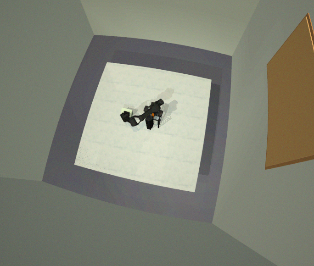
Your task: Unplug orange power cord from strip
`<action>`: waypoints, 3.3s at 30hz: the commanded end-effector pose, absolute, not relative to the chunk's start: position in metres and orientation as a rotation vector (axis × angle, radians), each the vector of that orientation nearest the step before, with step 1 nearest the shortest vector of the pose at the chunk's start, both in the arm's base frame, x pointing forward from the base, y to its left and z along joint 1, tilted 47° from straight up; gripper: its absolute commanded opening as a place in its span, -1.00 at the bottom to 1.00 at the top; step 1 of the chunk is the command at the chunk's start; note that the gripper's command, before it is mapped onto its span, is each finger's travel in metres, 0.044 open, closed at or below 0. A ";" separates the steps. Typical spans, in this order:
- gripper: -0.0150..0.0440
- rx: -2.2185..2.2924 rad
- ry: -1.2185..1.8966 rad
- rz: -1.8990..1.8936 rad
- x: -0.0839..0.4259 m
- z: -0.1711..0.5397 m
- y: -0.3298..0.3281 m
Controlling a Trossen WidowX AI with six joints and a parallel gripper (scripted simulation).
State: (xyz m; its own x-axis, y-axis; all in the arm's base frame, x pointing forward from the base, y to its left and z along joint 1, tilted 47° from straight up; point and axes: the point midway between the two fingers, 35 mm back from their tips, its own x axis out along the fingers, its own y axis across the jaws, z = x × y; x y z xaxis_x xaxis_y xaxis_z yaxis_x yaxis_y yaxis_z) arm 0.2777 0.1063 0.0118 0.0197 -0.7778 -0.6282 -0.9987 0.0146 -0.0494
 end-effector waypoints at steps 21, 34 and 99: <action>0.05 -1.736 1.745 0.620 0.282 -0.009 0.134; 0.05 -1.771 1.717 0.644 0.281 0.000 0.141; -0.49 -1.764 1.721 0.641 0.278 0.010 0.119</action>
State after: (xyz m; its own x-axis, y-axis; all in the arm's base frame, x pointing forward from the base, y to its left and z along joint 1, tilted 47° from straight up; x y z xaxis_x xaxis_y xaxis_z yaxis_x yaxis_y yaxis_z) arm 0.2758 0.1070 0.0170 0.0429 -0.7332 -0.6786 -0.9976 0.0059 -0.0695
